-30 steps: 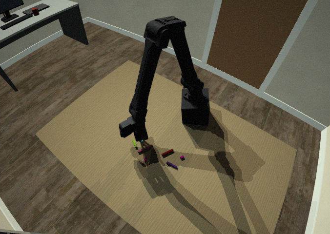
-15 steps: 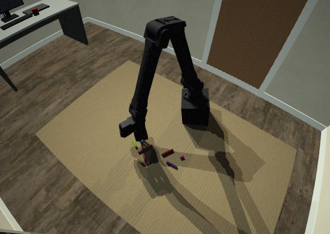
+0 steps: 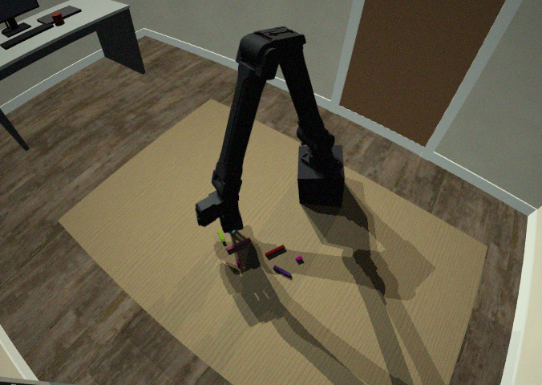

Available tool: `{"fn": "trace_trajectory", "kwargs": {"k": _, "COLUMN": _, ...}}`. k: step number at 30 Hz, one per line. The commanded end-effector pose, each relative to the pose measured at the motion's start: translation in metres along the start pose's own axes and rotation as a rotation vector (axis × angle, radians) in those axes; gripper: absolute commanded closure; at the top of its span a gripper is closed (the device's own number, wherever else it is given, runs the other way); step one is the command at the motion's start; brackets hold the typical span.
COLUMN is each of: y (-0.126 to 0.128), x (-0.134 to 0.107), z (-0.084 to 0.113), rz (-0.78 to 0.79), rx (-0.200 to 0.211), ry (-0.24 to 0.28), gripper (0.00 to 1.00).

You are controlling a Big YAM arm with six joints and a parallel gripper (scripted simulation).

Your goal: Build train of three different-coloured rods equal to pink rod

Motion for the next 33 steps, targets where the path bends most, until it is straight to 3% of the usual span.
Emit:
{"fn": "trace_trajectory", "kwargs": {"k": 1, "y": -0.0027, "x": 0.0146, "z": 0.0023, "rz": -0.006, "rx": 0.006, "ry": -0.028, "gripper": 0.77}}
{"fn": "trace_trajectory", "kwargs": {"k": 2, "y": -0.0027, "x": 0.0146, "z": 0.0023, "rz": -0.006, "rx": 0.006, "ry": -0.028, "gripper": 0.96}}
{"fn": "trace_trajectory", "kwargs": {"k": 33, "y": -0.0027, "x": 0.0146, "z": 0.0023, "rz": -0.007, "rx": 0.006, "ry": -0.028, "gripper": 0.96}}
Point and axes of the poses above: the point where the finger pads meet when closed, its own z axis back along the fingers, its own y axis across the jaws, x = y × z, the point moved 6 cm from there along z, back along the fingers, and after that the axes turned 6 degrees about z, right-handed, at the moved point
